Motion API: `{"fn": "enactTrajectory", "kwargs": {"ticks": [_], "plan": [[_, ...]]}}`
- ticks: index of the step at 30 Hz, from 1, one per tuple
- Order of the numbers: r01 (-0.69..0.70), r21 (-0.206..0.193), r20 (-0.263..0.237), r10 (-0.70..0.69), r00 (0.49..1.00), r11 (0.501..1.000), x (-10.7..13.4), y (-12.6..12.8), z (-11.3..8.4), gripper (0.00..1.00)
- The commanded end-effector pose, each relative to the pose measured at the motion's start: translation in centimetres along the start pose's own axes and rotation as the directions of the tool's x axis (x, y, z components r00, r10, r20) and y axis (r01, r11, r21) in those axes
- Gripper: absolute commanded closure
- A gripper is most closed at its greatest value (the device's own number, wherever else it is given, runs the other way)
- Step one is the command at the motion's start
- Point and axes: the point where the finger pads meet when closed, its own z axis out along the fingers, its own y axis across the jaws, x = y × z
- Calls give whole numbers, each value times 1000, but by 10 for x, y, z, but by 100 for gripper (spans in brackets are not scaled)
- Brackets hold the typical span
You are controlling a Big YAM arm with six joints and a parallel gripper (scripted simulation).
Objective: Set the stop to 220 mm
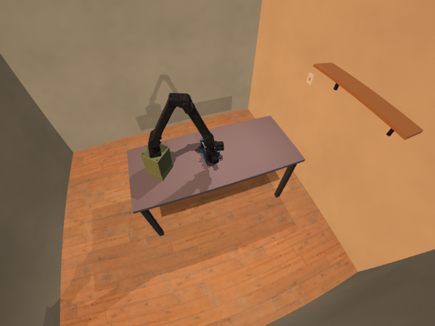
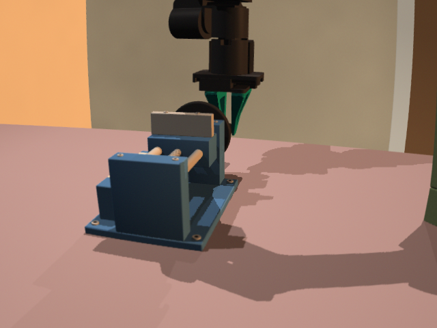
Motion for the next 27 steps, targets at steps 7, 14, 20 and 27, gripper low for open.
{"fn": "enactTrajectory", "kwargs": {"ticks": [7,14,20,27], "plan": [[-5,19,6,5,1000,1000,-6,-7,25,94],[-12,14,8,12,1000,1000,-7,11,25,94],[-11,9,8,11,1000,1000,-4,24,31,94],[-14,9,9,14,1000,1000,-8,24,32,94]]}}
